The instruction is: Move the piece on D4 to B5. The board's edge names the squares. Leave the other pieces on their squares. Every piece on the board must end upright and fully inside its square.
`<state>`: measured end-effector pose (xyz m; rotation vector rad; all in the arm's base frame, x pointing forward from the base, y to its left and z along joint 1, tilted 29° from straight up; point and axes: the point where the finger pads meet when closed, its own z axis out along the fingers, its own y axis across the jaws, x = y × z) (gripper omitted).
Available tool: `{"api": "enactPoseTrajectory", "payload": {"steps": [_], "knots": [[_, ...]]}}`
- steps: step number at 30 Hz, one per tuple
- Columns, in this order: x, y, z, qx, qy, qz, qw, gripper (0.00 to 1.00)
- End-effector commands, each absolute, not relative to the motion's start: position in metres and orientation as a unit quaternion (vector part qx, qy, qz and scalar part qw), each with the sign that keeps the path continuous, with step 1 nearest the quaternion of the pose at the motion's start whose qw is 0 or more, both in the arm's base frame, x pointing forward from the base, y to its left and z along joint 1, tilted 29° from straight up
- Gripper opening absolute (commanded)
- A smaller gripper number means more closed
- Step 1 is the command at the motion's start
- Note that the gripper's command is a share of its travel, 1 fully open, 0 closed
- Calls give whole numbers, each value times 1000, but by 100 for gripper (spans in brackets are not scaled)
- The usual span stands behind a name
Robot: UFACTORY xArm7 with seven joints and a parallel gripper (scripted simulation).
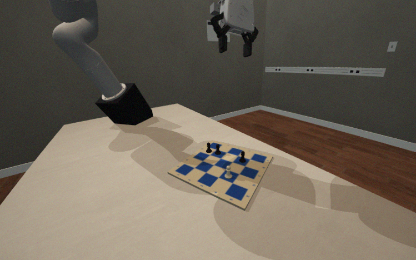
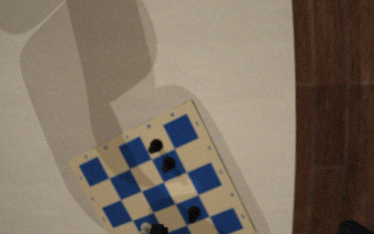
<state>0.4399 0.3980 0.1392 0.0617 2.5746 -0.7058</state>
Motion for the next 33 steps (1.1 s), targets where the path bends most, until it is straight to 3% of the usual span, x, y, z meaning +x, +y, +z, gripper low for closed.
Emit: {"api": "enactPoseTrajectory", "payload": {"steps": [1, 22, 33], "knots": [[439, 400, 141, 22, 938, -255, 235, 100], [443, 394, 140, 11, 934, -265, 239, 100], [490, 309, 129, -158, 854, -417, 267, 100]]}}
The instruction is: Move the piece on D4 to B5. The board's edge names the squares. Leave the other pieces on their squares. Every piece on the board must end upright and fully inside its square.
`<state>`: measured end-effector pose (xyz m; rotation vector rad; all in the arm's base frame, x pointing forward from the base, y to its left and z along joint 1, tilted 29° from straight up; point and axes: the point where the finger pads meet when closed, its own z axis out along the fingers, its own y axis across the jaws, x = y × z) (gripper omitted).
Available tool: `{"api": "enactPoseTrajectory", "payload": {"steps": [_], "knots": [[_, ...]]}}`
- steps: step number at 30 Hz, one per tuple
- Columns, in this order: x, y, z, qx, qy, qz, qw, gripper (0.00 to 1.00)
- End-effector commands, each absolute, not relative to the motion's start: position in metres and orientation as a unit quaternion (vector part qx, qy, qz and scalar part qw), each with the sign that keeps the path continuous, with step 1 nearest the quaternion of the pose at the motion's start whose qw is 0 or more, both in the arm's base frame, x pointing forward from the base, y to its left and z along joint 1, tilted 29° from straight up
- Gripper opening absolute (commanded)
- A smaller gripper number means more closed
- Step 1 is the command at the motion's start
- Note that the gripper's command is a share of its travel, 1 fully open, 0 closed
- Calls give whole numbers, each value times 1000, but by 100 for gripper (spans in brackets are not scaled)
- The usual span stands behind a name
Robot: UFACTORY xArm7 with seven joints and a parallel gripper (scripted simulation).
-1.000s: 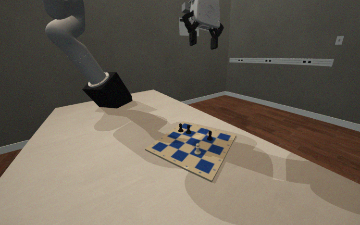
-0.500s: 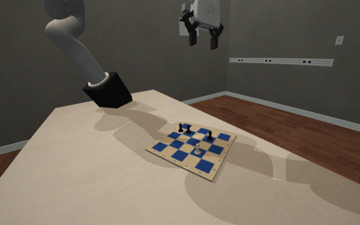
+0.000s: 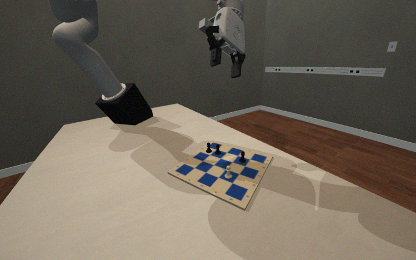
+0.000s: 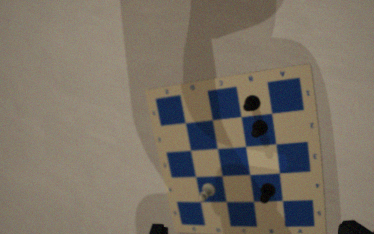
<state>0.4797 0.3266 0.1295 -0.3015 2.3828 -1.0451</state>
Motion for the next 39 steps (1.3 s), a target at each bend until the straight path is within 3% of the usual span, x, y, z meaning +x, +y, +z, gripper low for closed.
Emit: {"api": "enactPoseTrajectory", "payload": {"steps": [1, 15, 18, 39], "knots": [[490, 309, 129, -158, 854, -417, 267, 100], [533, 199, 121, -426, 631, -616, 202, 100], [533, 199, 121, -426, 631, -616, 202, 100], [514, 105, 73, -696, 212, -686, 5, 100]]}}
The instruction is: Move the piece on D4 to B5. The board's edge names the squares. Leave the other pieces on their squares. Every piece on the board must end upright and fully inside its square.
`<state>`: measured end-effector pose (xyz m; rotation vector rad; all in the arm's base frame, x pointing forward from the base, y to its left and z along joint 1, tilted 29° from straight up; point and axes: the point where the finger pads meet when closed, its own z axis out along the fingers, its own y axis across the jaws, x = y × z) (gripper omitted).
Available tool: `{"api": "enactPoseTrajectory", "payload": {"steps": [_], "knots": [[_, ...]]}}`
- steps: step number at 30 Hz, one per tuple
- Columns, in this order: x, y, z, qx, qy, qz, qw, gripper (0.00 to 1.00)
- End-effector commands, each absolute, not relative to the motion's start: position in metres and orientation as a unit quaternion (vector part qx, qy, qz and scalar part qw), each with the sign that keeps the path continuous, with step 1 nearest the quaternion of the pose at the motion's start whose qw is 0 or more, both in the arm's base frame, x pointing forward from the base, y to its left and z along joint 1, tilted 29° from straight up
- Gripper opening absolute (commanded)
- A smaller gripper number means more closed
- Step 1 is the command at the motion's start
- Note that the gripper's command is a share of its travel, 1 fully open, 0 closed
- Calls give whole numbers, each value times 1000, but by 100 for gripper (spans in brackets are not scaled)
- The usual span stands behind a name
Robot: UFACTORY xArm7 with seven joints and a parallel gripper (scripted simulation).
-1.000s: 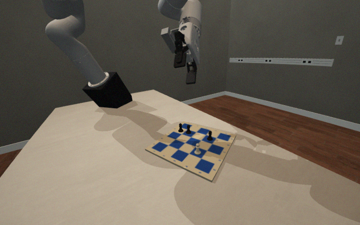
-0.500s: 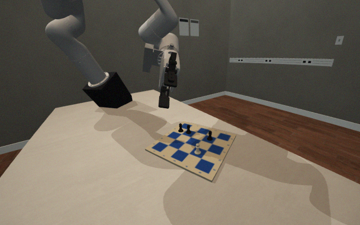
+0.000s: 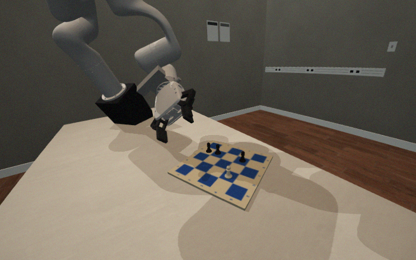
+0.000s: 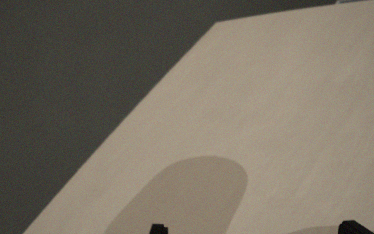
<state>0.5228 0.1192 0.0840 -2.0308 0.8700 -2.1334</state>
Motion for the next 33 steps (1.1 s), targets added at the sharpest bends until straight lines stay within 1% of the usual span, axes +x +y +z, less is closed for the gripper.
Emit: {"api": "enactPoseTrajectory", "payload": {"steps": [1, 2, 3, 4, 7, 10, 13, 15, 18, 24, 33], "knots": [[514, 105, 73, -696, 212, -686, 5, 100], [504, 97, 63, -717, 159, -678, -17, 100], [504, 97, 63, -717, 159, -678, -17, 100], [494, 89, 54, -736, 108, -667, -36, 100], [482, 81, 44, -752, 60, -655, -54, 100], [457, 69, 26, -775, -28, -626, -81, 100], [457, 69, 26, -775, -28, -626, -81, 100], [431, 60, 10, -790, -102, -596, -99, 100], [419, 56, 3, -795, -134, -582, -105, 100], [367, 44, -21, -806, -247, -525, -116, 100], [356, 42, -25, -807, -267, -514, -117, 100]]}}
